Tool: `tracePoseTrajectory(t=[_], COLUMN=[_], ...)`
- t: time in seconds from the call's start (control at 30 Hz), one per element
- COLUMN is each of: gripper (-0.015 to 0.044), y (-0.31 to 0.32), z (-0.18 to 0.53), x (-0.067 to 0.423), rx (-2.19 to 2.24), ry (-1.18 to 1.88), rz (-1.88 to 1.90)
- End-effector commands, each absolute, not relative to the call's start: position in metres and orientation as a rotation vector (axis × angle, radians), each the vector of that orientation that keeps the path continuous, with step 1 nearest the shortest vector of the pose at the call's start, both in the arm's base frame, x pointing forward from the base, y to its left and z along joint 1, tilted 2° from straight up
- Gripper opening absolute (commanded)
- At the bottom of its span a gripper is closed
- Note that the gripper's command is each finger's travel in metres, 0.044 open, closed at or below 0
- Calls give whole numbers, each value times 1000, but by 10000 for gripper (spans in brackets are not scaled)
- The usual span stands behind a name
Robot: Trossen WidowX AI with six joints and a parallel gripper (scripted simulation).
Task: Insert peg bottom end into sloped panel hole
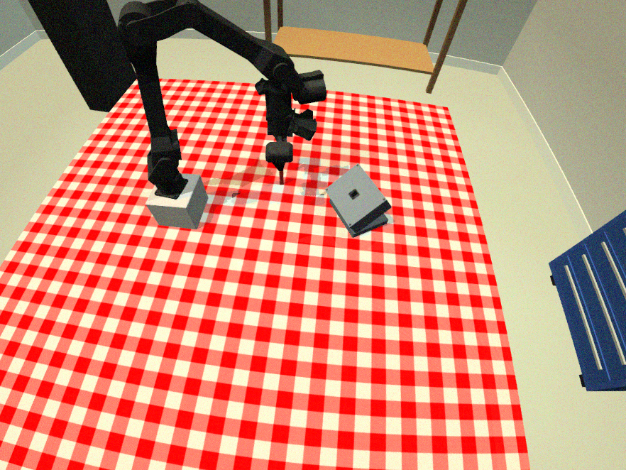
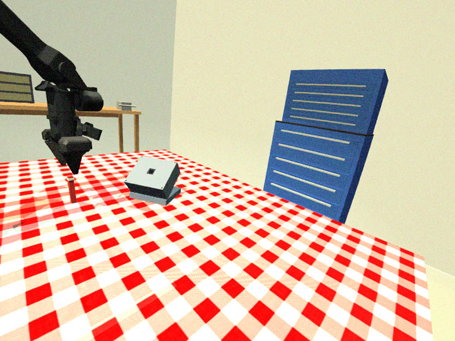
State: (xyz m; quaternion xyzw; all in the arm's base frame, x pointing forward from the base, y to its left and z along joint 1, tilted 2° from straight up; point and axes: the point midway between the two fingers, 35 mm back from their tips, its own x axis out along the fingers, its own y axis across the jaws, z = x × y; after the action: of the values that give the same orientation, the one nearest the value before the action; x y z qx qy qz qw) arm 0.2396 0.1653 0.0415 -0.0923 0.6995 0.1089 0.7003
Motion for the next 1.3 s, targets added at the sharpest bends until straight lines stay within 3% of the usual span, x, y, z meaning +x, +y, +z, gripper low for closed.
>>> tracePoseTrajectory(t=[0.0, 1.27], gripper=[440, 440], y=[167, 167], z=[35, -21], x=[239, 239], rx=[-209, -209], ry=[1565, 1565], rz=[252, 252])
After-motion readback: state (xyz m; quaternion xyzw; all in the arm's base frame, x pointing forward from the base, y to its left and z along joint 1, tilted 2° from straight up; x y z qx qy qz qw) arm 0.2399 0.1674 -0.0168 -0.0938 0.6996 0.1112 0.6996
